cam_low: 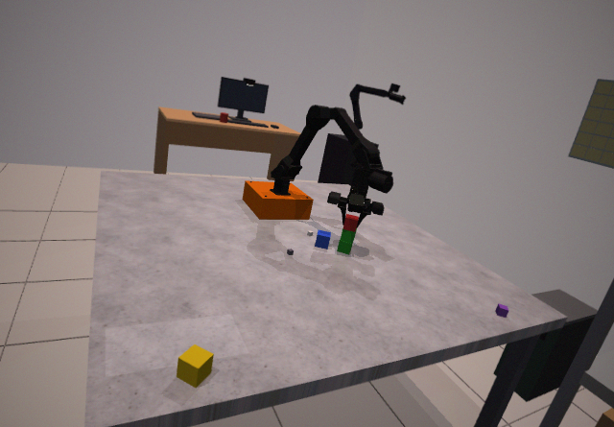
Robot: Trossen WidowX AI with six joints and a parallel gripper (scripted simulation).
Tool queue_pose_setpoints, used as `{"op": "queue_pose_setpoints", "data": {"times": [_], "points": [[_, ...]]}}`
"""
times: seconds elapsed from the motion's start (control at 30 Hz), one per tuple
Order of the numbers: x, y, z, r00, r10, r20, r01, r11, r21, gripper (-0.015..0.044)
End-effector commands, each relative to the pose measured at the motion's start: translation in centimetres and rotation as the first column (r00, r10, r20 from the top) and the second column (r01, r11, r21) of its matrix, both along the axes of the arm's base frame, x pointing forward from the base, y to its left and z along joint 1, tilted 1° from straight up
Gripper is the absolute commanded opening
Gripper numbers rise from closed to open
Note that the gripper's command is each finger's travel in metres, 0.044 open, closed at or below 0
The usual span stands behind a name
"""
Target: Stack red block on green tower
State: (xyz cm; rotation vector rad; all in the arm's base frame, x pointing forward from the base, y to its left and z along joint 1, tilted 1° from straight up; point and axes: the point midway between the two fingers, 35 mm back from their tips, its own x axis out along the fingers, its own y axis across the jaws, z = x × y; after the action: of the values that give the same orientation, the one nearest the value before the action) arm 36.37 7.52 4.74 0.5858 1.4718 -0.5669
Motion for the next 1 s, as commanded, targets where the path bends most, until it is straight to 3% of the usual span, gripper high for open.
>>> {"op": "queue_pose_setpoints", "data": {"times": [0.0,0.17,0.73,0.97], "points": [[0.0,0.05,-0.05,1.0,-0.006,0.0,0.006,1.0,0.003,0.0],[0.02,0.06,0.2,1.0,-0.006,0.0,0.006,1.0,0.003,0.0],[0.01,0.0,0.0,1.0,0.0,0.0,0.0,1.0,0.0,0.044],[0.01,0.0,0.0,1.0,0.0,0.0,0.0,1.0,0.0,0.044]]}}
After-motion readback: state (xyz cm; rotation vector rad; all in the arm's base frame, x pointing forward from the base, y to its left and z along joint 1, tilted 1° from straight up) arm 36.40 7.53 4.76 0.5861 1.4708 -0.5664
